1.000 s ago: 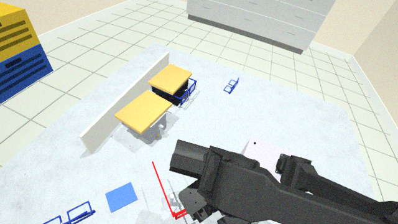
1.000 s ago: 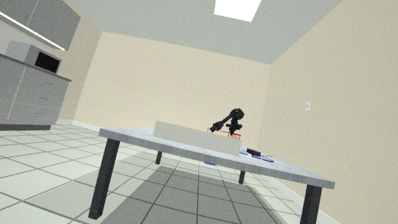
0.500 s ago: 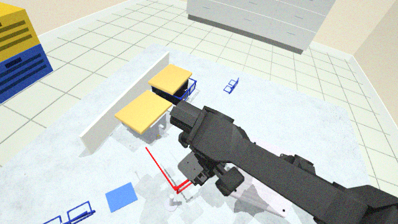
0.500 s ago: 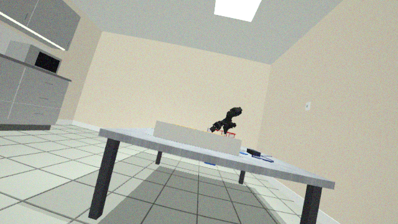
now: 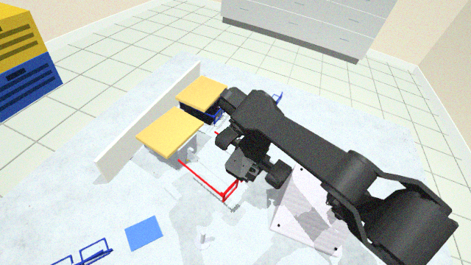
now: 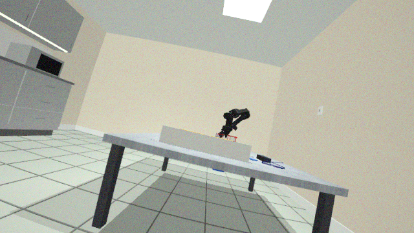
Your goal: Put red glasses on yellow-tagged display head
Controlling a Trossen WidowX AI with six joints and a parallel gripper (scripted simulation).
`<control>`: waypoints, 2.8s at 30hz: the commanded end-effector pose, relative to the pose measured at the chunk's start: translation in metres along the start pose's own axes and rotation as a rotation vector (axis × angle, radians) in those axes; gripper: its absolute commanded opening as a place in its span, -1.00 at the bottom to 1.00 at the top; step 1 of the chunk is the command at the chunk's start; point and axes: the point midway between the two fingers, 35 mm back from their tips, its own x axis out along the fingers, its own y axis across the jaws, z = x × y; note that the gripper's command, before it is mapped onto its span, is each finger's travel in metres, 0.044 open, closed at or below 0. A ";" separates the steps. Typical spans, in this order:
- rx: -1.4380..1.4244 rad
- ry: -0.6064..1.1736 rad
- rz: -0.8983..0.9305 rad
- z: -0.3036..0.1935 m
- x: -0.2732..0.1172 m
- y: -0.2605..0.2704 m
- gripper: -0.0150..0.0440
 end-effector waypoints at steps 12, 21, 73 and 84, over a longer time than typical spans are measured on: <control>-0.045 -0.001 -0.005 -0.013 0.006 -0.007 -0.49; -0.045 0.001 -0.005 -0.014 0.015 -0.008 -0.49; -0.045 0.001 -0.007 -0.013 0.064 -0.010 -0.49; -0.045 0.000 -0.006 -0.013 0.074 -0.009 -0.49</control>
